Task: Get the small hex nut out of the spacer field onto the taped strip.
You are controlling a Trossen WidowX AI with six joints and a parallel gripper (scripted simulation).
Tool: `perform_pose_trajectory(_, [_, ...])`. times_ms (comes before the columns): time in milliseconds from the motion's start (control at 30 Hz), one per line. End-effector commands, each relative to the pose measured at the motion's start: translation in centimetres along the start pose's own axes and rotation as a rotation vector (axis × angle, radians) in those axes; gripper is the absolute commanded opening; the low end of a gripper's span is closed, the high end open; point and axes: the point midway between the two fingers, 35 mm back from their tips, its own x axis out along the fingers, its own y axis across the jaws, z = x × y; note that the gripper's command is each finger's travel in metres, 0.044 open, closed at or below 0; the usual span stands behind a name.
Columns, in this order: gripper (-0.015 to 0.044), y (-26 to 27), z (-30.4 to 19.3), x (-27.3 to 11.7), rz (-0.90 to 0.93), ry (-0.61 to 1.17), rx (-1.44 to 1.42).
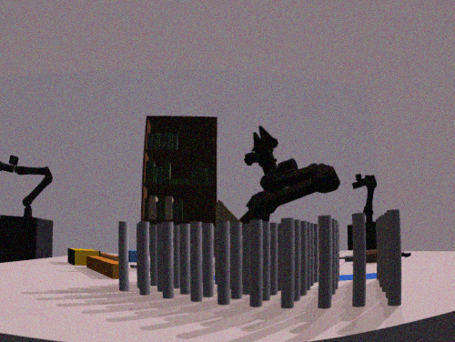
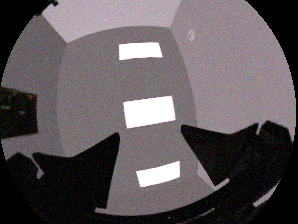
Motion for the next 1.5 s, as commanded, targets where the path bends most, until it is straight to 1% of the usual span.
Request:
perform_pose_trajectory(0, [0.0426, -0.1, 0.1, 0.1, -0.004, -0.001, 0.015])
perform_pose_trajectory(33, [0.0440, -0.2, 0.2, 0.4, -0.016, -0.003, 0.060])
perform_pose_trajectory(167, [0.0440, -1.8, 1.7, 2.7, -0.103, -0.045, 0.399])
perform_pose_trajectory(367, [0.0440, -5.6, 4.5, 6.0, -0.211, -0.183, 0.913])
perform_pose_trajectory(600, [0.0440, -12.3, 8.1, 8.6, -0.265, -0.457, 1.465])
perform_pose_trajectory(800, [0.0440, -19.5, 11.0, 8.9, -0.227, -0.764, 1.845])
perform_pose_trajectory(933, [0.0440, -24.8, 12.6, 7.9, -0.150, -0.998, 2.048])
perform_pose_trajectory(1100, [0.0440, -31.5, 14.0, 5.1, 0.007, -1.310, 2.235])
perform_pose_trajectory(1300, [0.0440, -39.2, 14.8, -0.4, 0.294, -1.689, 2.339])
perform_pose_trajectory(1467, [0.0440, -43.9, 14.8, -5.8, 0.489, -1.920, 2.296])
